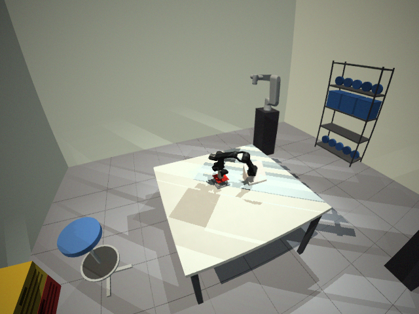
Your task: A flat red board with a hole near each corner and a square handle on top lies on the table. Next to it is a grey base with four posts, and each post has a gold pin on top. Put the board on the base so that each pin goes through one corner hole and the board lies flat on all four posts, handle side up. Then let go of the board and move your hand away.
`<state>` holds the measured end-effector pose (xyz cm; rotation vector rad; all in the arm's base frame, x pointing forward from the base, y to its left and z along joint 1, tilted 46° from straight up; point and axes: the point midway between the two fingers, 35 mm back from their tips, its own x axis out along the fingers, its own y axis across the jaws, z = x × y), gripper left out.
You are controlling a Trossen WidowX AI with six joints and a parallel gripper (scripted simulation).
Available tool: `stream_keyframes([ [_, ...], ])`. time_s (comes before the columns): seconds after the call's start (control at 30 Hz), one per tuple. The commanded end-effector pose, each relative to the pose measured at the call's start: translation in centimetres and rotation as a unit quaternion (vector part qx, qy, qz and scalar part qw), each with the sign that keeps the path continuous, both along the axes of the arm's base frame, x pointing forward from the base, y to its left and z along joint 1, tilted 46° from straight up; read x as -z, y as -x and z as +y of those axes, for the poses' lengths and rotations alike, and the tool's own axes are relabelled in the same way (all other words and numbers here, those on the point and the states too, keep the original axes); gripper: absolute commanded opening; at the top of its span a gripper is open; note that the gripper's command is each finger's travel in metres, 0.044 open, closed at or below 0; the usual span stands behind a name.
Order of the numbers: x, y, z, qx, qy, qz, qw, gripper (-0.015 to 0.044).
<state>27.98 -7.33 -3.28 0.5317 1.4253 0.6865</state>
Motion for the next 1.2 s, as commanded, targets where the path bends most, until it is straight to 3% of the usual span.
stream_keyframes([
  [0.0, 0.27, 0.0, 0.4, 0.002, -0.002, 0.002, 1.0, 0.0],
  [1.17, 1.19, -0.07, 1.36, 0.002, 0.0, 0.002, 1.0, 0.0],
])
